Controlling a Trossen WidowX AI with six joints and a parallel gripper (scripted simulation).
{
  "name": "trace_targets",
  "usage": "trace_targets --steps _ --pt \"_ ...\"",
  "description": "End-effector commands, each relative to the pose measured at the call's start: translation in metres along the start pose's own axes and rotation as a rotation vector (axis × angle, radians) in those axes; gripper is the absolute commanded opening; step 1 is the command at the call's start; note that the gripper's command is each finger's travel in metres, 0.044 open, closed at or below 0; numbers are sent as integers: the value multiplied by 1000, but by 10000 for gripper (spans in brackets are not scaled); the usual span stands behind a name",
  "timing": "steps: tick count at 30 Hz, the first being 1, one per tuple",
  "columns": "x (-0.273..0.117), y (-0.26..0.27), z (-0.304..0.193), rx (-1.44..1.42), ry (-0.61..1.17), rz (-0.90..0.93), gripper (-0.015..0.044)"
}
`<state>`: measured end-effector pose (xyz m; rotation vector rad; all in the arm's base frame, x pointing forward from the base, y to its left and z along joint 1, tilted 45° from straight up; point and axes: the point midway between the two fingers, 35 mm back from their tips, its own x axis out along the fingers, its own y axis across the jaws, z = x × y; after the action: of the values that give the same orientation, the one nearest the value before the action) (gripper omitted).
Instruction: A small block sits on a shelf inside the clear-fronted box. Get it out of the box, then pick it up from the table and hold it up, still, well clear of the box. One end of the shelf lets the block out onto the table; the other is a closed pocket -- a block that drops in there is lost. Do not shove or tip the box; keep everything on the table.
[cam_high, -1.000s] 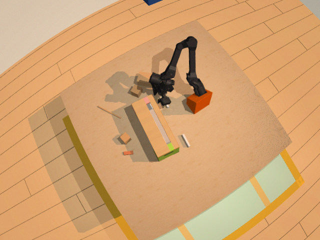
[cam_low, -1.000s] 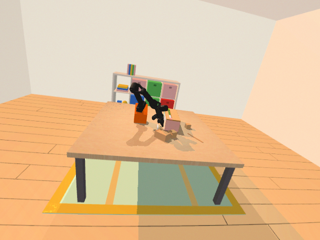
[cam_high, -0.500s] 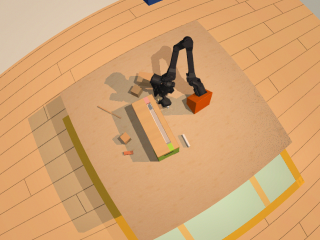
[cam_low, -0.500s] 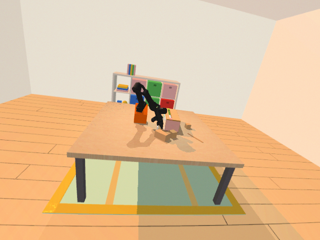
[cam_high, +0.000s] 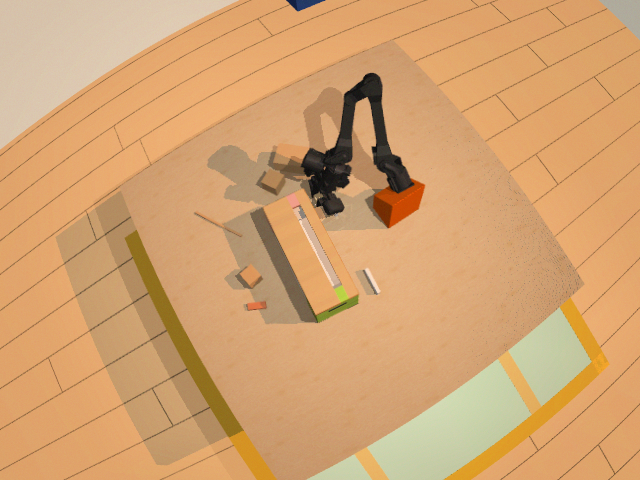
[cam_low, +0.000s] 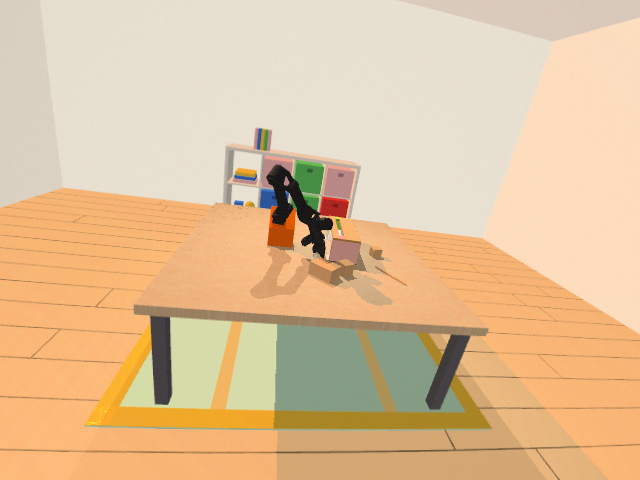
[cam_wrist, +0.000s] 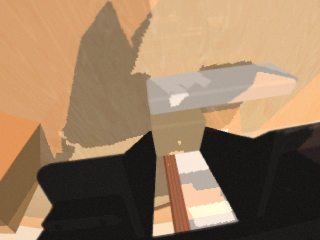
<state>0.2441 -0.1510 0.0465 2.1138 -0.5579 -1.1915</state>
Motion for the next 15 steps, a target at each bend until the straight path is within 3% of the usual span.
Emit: trace_targets --steps 1,3,15 --pt "1 -2 2 -8 -5 -7 55" --pt "-1 -2 0 -7 -6 -7 3" --pt "-46 -1 -23 1 -2 -6 0"
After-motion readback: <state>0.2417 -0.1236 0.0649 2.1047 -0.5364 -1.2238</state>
